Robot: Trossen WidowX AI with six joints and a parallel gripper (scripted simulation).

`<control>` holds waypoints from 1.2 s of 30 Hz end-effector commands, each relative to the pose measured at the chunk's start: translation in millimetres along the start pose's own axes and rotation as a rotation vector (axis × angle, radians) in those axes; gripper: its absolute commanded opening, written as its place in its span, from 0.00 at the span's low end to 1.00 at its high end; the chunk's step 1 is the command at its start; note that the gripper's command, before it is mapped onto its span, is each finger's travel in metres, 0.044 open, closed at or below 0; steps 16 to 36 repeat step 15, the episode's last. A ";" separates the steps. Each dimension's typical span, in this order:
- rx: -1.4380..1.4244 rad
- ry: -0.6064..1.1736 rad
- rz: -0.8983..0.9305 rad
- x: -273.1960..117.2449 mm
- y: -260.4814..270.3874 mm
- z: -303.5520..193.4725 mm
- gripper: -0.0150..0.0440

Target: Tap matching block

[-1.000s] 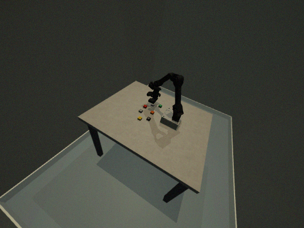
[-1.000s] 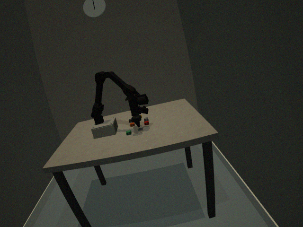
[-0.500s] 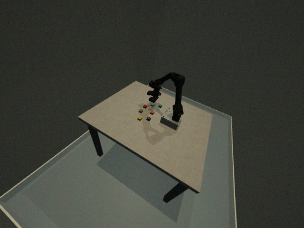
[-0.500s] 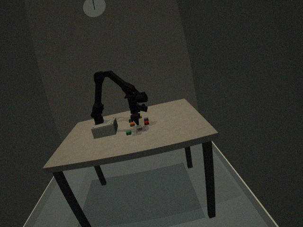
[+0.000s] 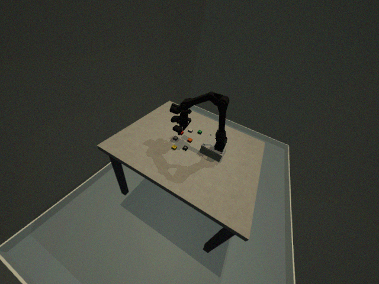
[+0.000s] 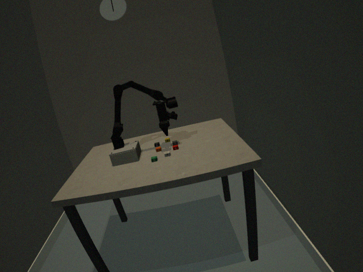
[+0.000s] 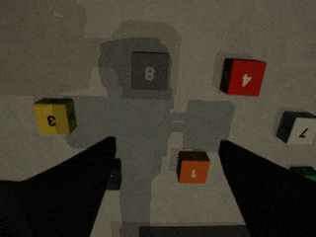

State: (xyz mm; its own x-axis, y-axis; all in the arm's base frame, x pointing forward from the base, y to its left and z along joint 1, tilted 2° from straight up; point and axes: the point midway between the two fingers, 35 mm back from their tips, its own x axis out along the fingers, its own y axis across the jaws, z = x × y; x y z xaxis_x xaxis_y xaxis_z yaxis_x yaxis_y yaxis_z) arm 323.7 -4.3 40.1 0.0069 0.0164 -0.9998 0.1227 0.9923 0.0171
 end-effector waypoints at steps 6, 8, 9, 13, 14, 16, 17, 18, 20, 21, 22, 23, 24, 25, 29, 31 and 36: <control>0.001 0.000 0.017 -37.3 134.7 -52.8 0.93; 0.001 0.002 0.019 -44.3 157.2 -70.7 0.93; 0.001 0.003 0.020 -46.3 162.9 -75.9 0.93; 0.001 0.003 0.020 -46.9 164.8 -77.7 0.93; 0.001 0.003 0.020 -46.9 164.8 -77.7 0.93; 0.001 0.003 0.020 -46.9 164.8 -77.7 0.93; 0.001 0.003 0.020 -46.9 164.8 -77.7 0.93; 0.001 0.003 0.020 -46.9 164.8 -77.7 0.93; 0.001 0.003 0.020 -46.9 164.8 -77.7 0.93; 0.001 0.003 0.020 -46.9 164.8 -77.7 0.93; 0.001 0.003 0.020 -46.9 164.8 -77.7 0.93; 0.001 0.003 0.020 -46.9 164.8 -77.7 0.93; 0.001 0.003 0.020 -46.9 164.8 -77.7 0.93; 0.001 0.003 0.020 -46.9 164.8 -77.7 0.93; 0.001 0.003 0.020 -46.9 164.8 -77.7 0.93; 0.001 0.003 0.020 -46.9 164.8 -77.7 0.93; 0.001 0.003 0.020 -46.9 164.8 -77.7 0.93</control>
